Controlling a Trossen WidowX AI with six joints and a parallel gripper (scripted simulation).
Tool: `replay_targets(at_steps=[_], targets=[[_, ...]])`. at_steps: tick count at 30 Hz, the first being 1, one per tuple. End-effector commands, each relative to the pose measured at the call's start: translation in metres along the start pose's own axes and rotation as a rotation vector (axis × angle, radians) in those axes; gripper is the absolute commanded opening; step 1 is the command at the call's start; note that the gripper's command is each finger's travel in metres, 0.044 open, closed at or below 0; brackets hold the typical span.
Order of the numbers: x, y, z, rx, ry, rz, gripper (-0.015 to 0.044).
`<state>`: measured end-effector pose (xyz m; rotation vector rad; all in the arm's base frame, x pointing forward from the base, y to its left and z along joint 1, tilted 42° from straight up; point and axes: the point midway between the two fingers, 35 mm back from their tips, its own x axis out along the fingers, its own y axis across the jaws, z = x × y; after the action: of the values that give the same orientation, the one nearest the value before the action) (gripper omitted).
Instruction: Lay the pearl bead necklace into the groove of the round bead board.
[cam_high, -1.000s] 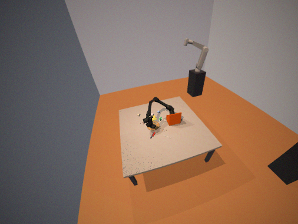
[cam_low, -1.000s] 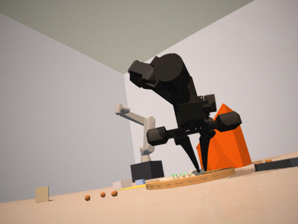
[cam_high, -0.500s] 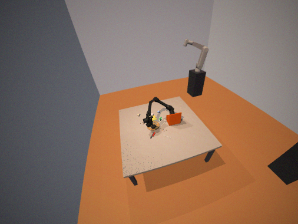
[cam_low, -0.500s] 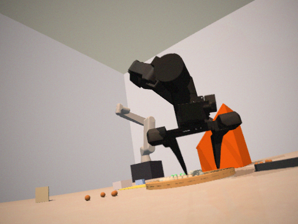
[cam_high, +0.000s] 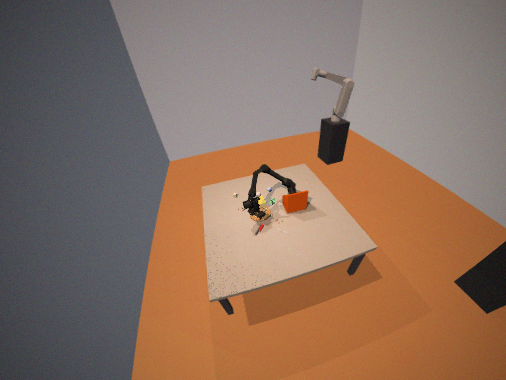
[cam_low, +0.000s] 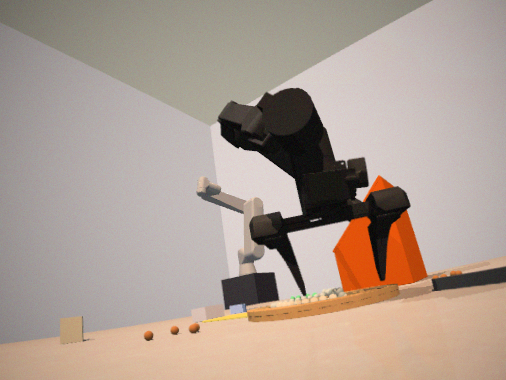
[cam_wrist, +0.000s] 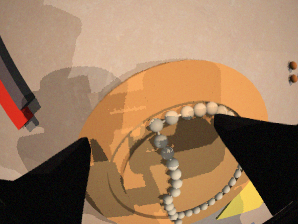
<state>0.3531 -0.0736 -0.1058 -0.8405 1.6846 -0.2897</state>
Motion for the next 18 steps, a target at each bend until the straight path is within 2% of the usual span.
replay_targets(at_steps=[1,15,18], targets=[[-0.0016,-0.0004,0.0006,0.005,-0.003,0.001,0.0440],[-0.0016,-0.0004,0.0006,0.005,-0.003,0.001,0.0440],[-0.0109,-0.0016,-0.0021,-0.067,-0.003,0.001,0.0361]])
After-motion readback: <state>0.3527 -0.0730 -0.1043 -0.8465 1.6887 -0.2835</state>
